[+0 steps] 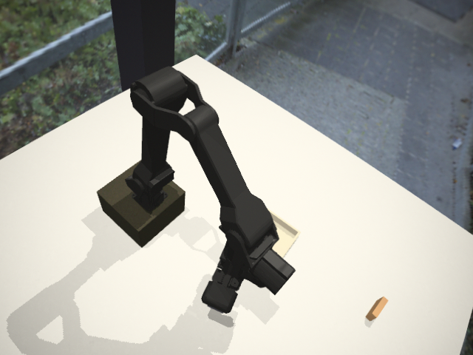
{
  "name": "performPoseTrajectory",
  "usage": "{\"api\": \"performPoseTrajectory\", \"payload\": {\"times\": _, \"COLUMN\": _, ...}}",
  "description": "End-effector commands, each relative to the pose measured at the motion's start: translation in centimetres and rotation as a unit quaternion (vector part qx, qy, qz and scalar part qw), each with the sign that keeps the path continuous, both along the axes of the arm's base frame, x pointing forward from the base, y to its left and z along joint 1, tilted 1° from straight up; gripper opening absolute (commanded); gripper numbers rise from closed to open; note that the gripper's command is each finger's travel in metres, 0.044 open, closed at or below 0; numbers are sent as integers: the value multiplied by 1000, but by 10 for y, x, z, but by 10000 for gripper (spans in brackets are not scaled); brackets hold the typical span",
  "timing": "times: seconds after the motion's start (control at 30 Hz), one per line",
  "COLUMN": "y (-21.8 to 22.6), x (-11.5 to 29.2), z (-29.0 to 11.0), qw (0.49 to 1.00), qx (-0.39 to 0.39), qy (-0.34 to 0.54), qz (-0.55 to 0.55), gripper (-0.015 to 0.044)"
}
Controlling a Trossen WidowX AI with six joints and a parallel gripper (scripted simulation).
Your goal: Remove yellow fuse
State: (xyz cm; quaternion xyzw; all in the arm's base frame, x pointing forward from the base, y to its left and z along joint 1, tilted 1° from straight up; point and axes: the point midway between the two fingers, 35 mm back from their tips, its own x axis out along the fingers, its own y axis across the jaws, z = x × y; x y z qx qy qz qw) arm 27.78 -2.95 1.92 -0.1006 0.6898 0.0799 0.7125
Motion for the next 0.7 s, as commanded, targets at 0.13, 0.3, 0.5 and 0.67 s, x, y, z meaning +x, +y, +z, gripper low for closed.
{"api": "performPoseTrajectory", "payload": {"times": 0.13, "y": 1, "x": 1, "z": -8, "qw": 1000, "qx": 3, "qy": 0, "qz": -1, "gripper": 72}}
{"api": "performPoseTrajectory", "payload": {"times": 0.3, "y": 1, "x": 1, "z": -13, "qw": 1000, "qx": 3, "qy": 0, "qz": -1, "gripper": 72}}
{"api": "performPoseTrajectory", "payload": {"times": 0.5, "y": 1, "x": 2, "z": -19, "qw": 1000, "qx": 3, "qy": 0, "qz": -1, "gripper": 72}}
{"api": "performPoseTrajectory", "payload": {"times": 0.67, "y": 0, "x": 2, "z": -23, "qw": 1000, "qx": 3, "qy": 0, "qz": -1, "gripper": 72}}
